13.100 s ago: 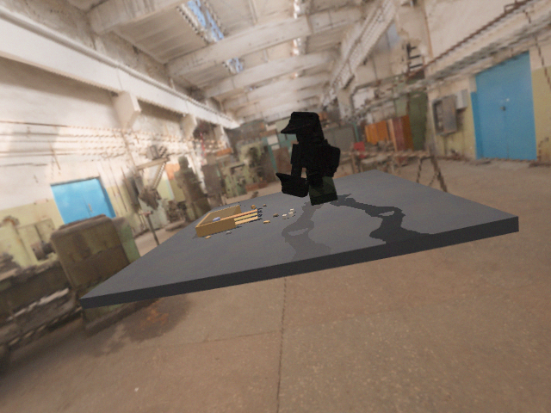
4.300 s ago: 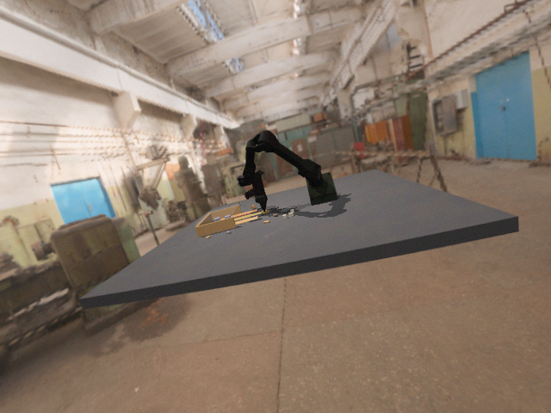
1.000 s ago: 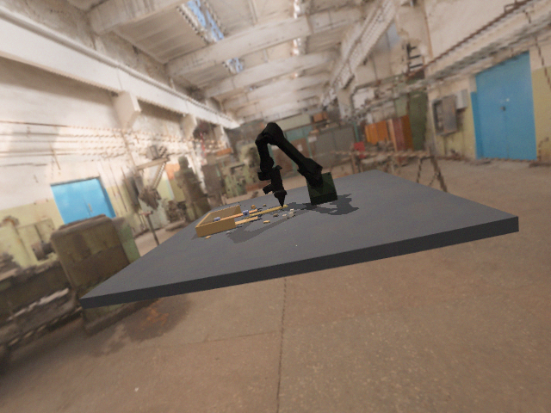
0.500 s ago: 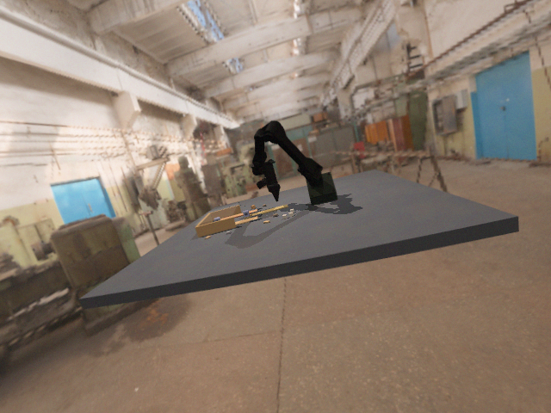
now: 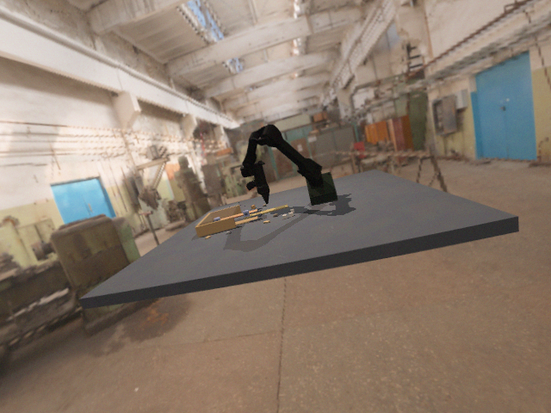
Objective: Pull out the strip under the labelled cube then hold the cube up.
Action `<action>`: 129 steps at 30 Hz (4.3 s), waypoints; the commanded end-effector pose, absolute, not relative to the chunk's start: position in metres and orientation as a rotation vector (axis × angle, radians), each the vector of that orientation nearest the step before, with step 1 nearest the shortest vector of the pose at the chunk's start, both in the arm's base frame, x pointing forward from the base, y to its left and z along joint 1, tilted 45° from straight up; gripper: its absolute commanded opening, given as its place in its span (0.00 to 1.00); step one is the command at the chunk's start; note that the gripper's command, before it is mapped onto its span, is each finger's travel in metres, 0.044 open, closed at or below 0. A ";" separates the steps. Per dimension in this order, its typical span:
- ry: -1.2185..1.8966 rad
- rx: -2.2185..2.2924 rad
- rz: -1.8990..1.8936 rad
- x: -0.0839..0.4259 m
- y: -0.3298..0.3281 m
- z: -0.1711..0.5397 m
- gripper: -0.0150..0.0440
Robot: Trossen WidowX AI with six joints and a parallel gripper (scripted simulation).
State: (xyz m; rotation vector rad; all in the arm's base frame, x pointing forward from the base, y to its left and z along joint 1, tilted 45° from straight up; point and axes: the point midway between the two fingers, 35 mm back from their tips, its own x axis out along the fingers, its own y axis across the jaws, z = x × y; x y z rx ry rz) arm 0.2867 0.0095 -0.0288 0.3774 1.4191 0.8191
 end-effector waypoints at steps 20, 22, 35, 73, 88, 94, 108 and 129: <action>1.413 0.379 0.820 0.371 0.020 -0.009 1.00; 1.413 0.379 0.820 0.379 0.021 -0.007 1.00; 1.412 0.378 0.821 0.409 0.030 -0.002 0.82; 1.405 0.371 0.823 0.407 0.065 -0.037 0.63; 1.407 0.372 0.822 0.398 0.058 -0.031 0.25; 1.411 0.375 0.820 0.373 0.042 -0.018 0.25; 1.416 0.379 0.818 0.334 0.028 -0.007 0.25; 1.417 0.380 0.819 0.304 0.001 0.018 0.25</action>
